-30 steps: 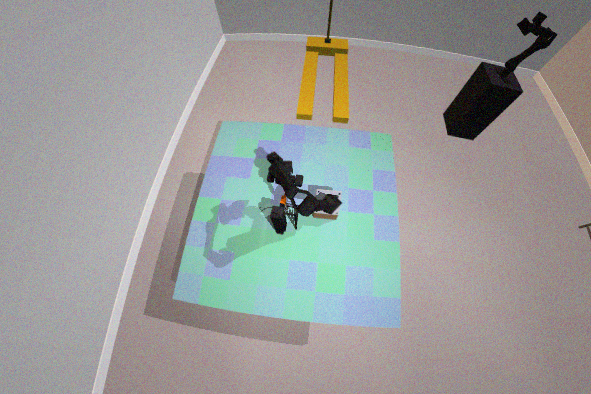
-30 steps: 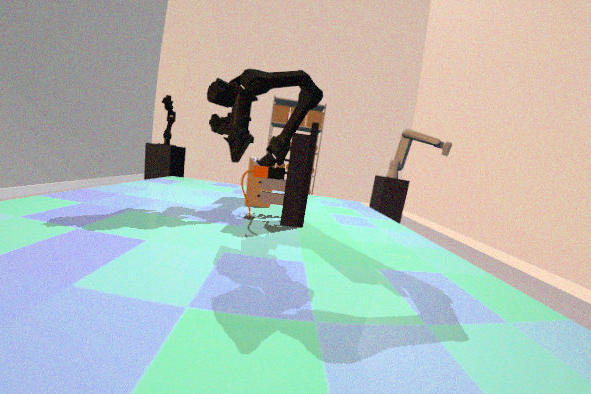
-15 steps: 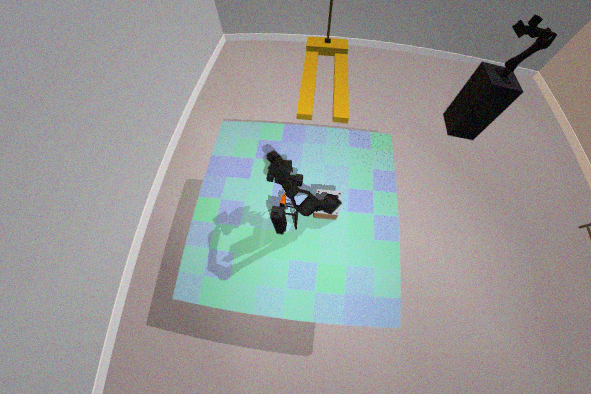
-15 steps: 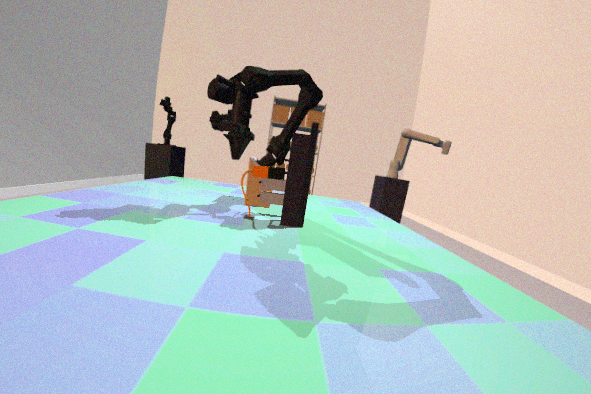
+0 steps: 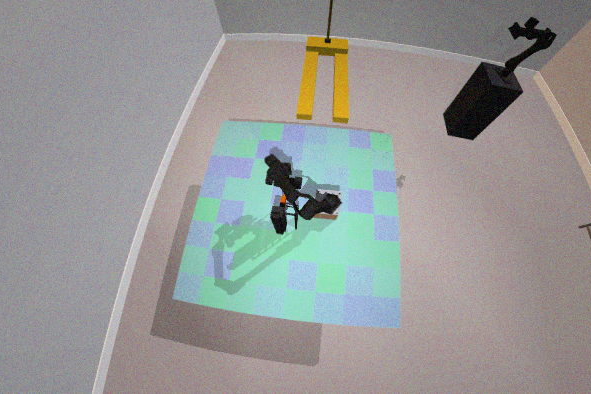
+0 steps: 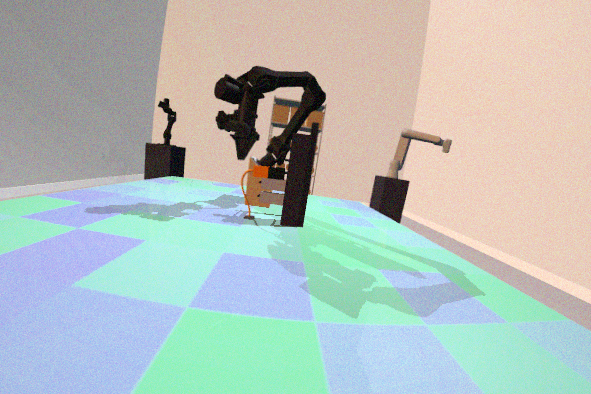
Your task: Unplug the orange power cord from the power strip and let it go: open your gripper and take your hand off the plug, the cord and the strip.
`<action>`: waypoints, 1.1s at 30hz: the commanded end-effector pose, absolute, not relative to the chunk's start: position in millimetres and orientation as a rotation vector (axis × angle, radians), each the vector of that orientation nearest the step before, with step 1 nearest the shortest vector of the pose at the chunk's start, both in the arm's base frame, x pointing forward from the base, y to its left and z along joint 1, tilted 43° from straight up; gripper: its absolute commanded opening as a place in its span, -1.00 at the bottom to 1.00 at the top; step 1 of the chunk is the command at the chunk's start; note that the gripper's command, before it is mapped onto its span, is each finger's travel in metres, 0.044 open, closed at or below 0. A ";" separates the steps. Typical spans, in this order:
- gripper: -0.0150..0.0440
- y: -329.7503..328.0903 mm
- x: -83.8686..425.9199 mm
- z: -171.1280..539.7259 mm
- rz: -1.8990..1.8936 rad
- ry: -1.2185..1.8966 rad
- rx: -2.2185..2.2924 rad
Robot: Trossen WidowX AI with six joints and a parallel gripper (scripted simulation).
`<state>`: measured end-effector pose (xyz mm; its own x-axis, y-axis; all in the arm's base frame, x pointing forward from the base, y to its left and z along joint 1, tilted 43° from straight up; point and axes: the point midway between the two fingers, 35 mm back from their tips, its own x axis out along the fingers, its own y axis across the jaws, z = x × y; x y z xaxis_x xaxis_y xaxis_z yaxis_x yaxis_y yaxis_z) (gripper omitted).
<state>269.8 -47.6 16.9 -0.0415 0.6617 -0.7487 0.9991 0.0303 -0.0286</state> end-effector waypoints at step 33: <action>0.05 -1.7 267.4 57.0 -0.786 1.767 1.696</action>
<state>268.5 -6.6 53.1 -0.0415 0.6648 -0.7458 0.9991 0.0306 -0.0284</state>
